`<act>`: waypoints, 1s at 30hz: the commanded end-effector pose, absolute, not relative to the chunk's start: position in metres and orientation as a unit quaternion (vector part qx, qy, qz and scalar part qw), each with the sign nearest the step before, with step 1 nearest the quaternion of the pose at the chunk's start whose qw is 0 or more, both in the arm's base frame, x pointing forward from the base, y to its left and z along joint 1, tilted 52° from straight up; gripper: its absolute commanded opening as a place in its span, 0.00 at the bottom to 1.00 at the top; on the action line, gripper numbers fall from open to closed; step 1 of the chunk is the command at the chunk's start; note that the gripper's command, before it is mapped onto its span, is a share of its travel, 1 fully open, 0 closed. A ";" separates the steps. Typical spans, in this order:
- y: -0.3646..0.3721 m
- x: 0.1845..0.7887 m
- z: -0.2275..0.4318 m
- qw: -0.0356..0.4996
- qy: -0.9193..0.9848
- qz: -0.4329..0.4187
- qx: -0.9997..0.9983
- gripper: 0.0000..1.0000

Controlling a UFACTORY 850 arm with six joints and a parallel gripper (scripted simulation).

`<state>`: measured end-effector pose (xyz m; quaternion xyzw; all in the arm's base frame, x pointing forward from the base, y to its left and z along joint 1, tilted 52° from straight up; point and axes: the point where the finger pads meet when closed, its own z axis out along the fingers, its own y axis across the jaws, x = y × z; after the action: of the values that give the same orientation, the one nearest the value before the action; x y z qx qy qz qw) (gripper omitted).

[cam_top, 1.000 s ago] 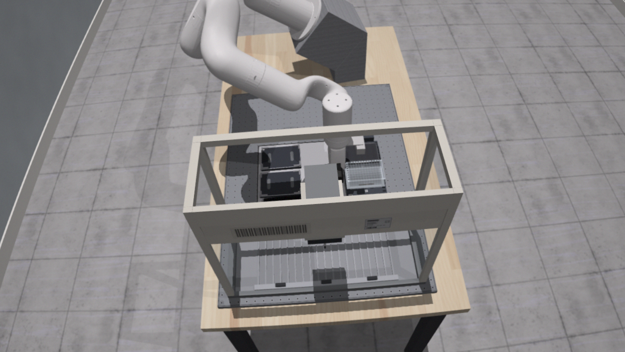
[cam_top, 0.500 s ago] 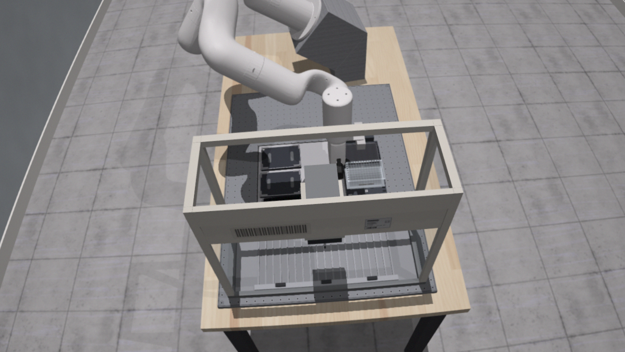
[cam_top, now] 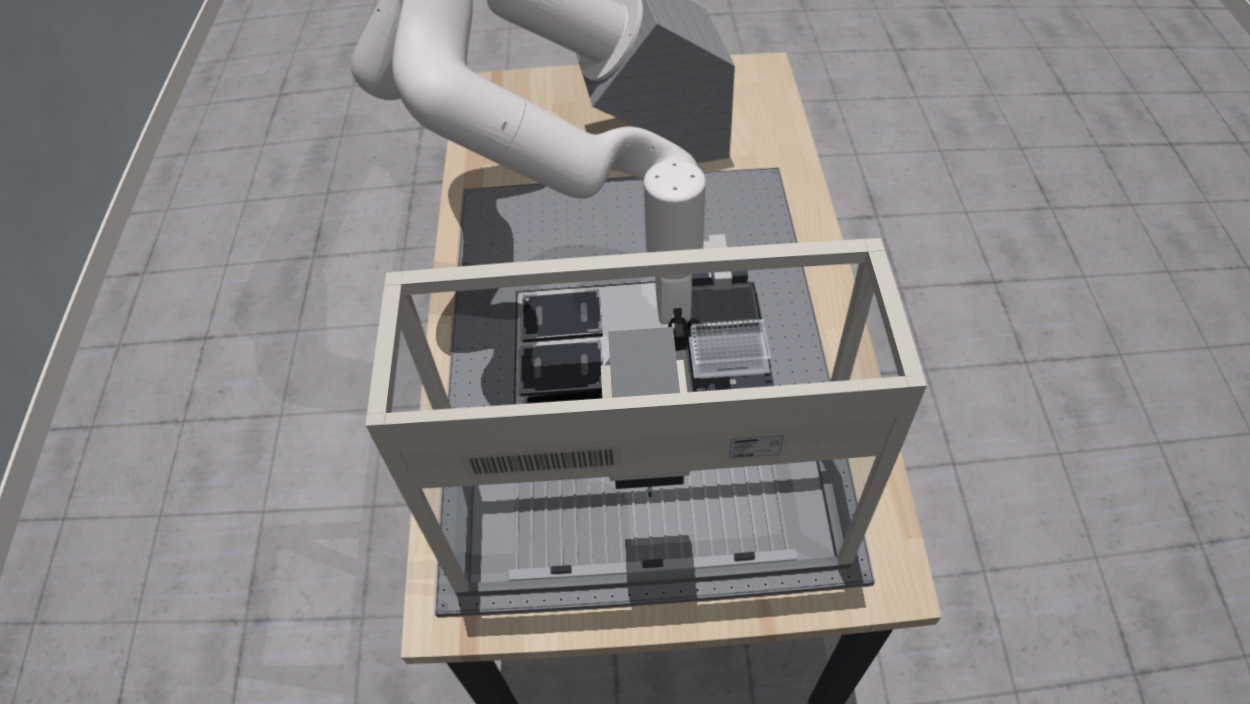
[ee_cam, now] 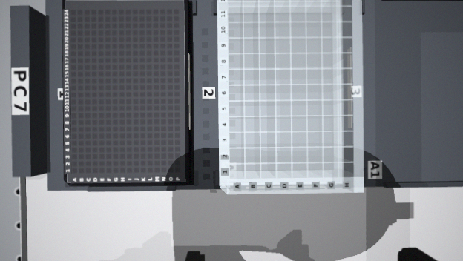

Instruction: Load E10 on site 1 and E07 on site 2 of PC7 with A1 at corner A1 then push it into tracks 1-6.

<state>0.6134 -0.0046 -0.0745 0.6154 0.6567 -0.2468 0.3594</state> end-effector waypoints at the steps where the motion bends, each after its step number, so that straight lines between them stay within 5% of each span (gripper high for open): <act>1: 0.002 0.612 -0.069 0.360 0.657 -0.246 0.615 1.00; 30: 0.033 0.610 -0.083 0.360 0.657 -0.246 0.615 1.00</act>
<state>0.6096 0.0206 -0.0694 0.6155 0.6567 -0.2465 0.3595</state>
